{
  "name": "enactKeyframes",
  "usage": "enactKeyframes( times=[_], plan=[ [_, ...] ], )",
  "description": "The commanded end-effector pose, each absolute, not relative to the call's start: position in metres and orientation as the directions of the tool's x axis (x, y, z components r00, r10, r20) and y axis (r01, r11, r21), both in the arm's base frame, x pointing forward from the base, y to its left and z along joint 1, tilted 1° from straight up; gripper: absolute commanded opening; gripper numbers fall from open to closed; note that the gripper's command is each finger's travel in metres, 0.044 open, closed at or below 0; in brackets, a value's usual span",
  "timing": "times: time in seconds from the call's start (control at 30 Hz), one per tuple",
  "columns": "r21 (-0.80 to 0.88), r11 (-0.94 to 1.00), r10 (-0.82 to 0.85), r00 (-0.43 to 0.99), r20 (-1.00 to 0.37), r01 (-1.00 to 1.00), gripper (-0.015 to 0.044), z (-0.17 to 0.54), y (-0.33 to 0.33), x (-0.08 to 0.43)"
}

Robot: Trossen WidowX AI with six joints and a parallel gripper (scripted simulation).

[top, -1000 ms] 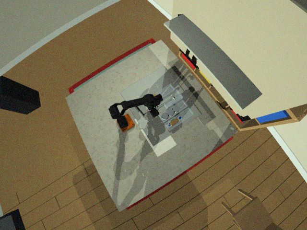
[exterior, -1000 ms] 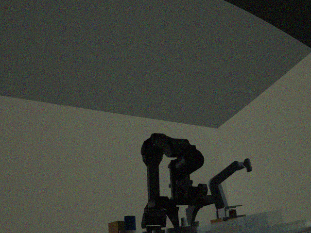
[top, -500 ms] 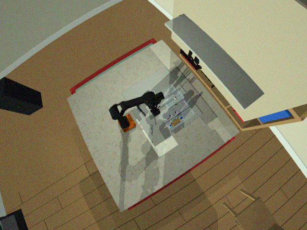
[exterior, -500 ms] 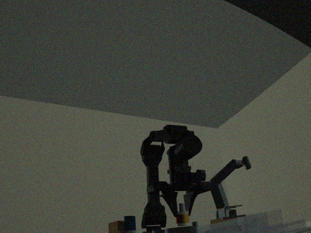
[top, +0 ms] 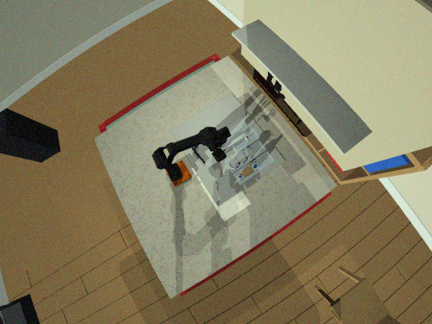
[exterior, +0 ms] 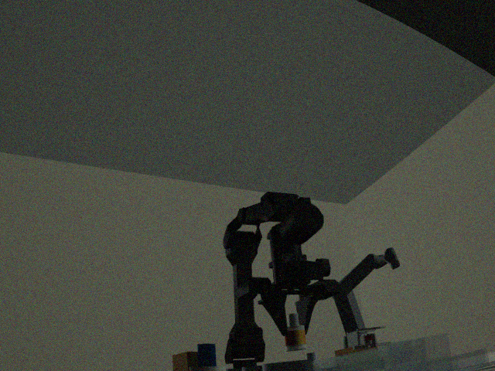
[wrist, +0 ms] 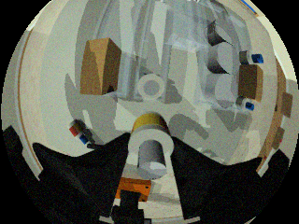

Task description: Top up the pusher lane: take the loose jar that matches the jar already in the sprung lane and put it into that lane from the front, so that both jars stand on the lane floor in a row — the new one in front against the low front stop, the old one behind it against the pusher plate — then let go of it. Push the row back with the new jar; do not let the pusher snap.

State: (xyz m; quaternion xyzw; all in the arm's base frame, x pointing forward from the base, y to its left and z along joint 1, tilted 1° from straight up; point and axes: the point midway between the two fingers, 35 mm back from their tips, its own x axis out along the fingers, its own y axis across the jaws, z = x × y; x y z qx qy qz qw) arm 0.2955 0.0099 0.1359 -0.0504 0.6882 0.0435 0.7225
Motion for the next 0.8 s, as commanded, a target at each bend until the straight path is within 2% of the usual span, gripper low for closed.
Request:
enactKeyframes(
  times=[0.0,0.77],
  plan=[
    [-0.015,0.991,-0.01,0.039,-0.999,-0.134,0.0,0.116,0.012,0.296],
    [-0.015,0.991,-0.01,0.039,-0.999,-0.136,0.0,0.085,0.013,0.3]
  ],
)
